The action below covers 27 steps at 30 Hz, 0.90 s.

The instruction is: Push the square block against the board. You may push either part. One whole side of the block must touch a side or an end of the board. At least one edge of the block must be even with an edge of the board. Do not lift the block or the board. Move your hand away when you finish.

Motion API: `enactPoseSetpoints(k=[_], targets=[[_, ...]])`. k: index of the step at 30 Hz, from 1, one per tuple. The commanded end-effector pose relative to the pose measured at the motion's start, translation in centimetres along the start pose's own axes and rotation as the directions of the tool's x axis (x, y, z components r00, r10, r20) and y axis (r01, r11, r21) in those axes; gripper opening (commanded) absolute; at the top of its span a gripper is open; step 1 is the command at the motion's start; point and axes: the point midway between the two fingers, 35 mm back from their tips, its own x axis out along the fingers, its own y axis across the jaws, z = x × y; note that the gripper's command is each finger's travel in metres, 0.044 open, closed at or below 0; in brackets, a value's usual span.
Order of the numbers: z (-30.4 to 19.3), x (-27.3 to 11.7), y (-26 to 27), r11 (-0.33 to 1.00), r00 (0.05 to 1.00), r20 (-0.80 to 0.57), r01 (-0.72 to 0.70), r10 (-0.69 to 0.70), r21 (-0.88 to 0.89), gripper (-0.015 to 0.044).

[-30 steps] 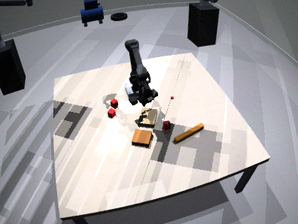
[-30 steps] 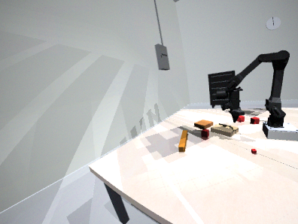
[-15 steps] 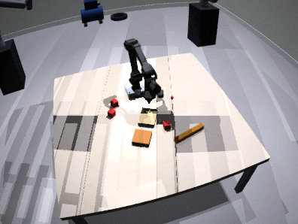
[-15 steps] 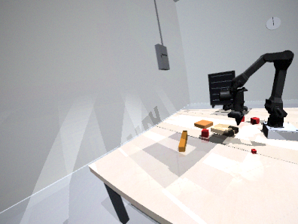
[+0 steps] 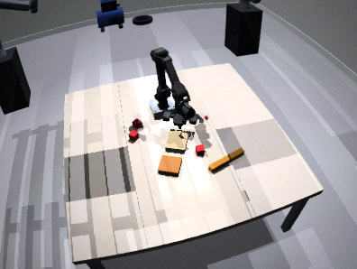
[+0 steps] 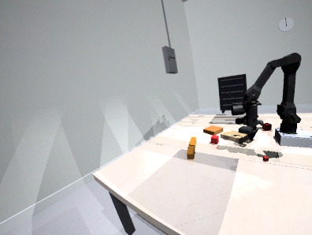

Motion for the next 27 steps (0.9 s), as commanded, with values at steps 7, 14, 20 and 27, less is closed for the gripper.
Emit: enactPoseSetpoints(k=[7, 14, 20, 27], targets=[[0.7, 0.6, 0.2, 1.000, 1.000, 0.006, -0.009, 0.009, 0.005, 0.0000], [1.8, 0.5, 0.3, 1.000, 1.000, 0.007, -0.009, 0.009, 0.006, 0.0000], [2.8, 0.5, 0.3, 1.000, 1.000, 0.008, -0.009, 0.009, 0.006, 0.0000], [3.9, 0.5, 0.3, 1.000, 1.000, 0.009, -0.009, 0.009, 0.006, 0.0000]])
